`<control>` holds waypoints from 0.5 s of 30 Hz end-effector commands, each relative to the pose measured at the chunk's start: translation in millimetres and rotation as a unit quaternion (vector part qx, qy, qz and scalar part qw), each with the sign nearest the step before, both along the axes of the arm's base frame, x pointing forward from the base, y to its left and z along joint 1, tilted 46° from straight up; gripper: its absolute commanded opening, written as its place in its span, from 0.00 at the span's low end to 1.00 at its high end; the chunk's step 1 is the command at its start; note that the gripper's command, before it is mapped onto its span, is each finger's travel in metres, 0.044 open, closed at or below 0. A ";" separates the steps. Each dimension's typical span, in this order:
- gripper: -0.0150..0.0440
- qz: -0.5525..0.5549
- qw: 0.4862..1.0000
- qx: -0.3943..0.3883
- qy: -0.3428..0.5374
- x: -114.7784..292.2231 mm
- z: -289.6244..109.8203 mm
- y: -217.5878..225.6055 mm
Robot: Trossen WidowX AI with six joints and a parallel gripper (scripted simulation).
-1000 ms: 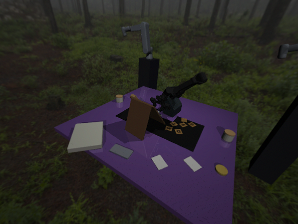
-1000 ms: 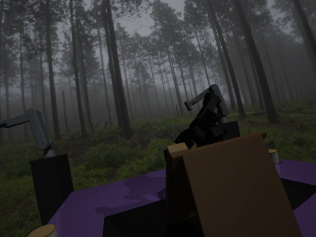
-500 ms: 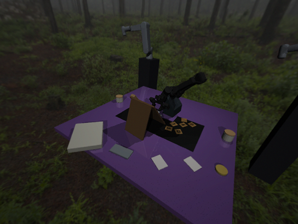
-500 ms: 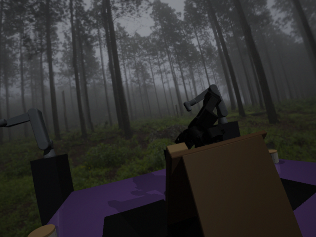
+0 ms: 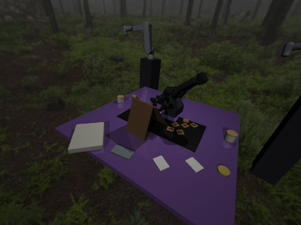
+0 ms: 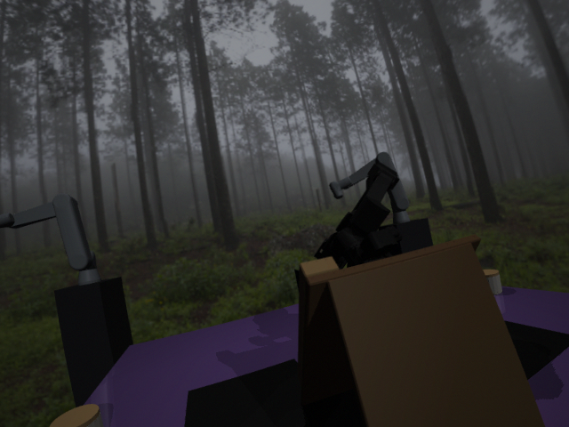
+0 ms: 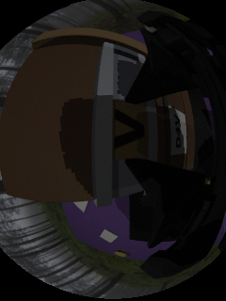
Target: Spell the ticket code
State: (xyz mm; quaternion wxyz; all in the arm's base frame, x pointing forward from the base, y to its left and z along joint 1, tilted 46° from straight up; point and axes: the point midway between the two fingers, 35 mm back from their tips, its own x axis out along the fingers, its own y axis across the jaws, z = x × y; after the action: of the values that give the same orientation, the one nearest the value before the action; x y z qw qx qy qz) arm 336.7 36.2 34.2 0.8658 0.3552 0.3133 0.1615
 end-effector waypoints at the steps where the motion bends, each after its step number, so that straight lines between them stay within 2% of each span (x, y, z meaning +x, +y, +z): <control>1: 0.25 0.001 1.000 0.000 0.000 0.3 -2.3 -1.5; 15: 0.25 0.001 1.000 0.000 0.000 0.9 -7.5 -6.8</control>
State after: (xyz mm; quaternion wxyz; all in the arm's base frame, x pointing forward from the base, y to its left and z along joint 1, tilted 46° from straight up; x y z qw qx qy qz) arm 337.5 30.5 28.6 0.8659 0.3550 0.3134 0.1614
